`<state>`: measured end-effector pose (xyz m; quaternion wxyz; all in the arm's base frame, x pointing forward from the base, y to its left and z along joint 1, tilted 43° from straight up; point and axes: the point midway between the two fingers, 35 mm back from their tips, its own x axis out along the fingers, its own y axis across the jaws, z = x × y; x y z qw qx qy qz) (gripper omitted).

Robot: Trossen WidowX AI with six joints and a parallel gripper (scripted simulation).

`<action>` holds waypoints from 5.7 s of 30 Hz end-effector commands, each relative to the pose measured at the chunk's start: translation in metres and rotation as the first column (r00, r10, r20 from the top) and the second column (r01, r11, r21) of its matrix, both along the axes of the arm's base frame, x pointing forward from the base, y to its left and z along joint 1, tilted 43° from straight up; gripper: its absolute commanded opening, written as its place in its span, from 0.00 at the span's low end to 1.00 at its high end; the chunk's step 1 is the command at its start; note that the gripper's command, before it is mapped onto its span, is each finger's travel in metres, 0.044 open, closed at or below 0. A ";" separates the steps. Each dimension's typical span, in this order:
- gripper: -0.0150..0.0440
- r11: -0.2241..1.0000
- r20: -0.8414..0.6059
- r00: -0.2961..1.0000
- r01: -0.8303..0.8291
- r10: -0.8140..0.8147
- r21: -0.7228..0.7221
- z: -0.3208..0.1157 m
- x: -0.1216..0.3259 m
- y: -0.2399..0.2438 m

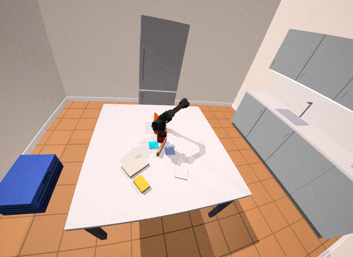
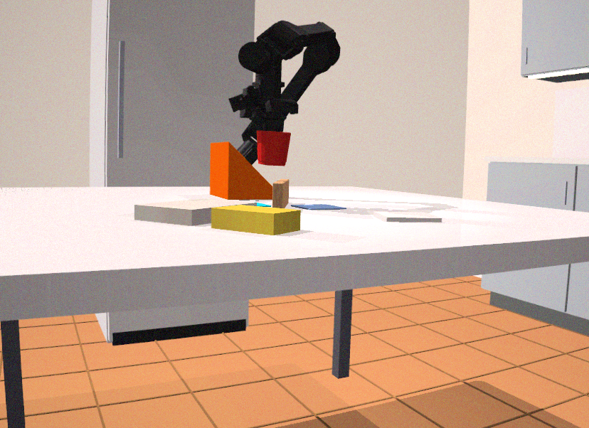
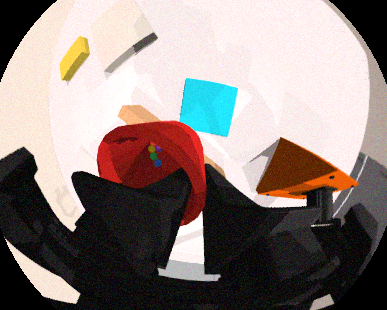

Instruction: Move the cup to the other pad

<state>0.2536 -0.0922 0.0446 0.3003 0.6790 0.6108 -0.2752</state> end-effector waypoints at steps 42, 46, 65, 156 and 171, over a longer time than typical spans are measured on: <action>0.25 1.000 -0.008 1.000 -0.005 0.005 0.002 -0.059 -0.030 -0.014; 0.25 1.000 -0.008 1.000 -0.005 0.005 0.002 -0.064 -0.030 -0.010; 0.25 1.000 -0.007 1.000 -0.005 0.005 0.003 -0.084 -0.027 0.009; 0.92 1.000 -0.009 1.000 0.000 0.000 0.005 -0.060 -0.029 -0.015; 1.00 1.000 -0.010 1.000 -0.004 0.004 0.000 -0.024 -0.032 -0.050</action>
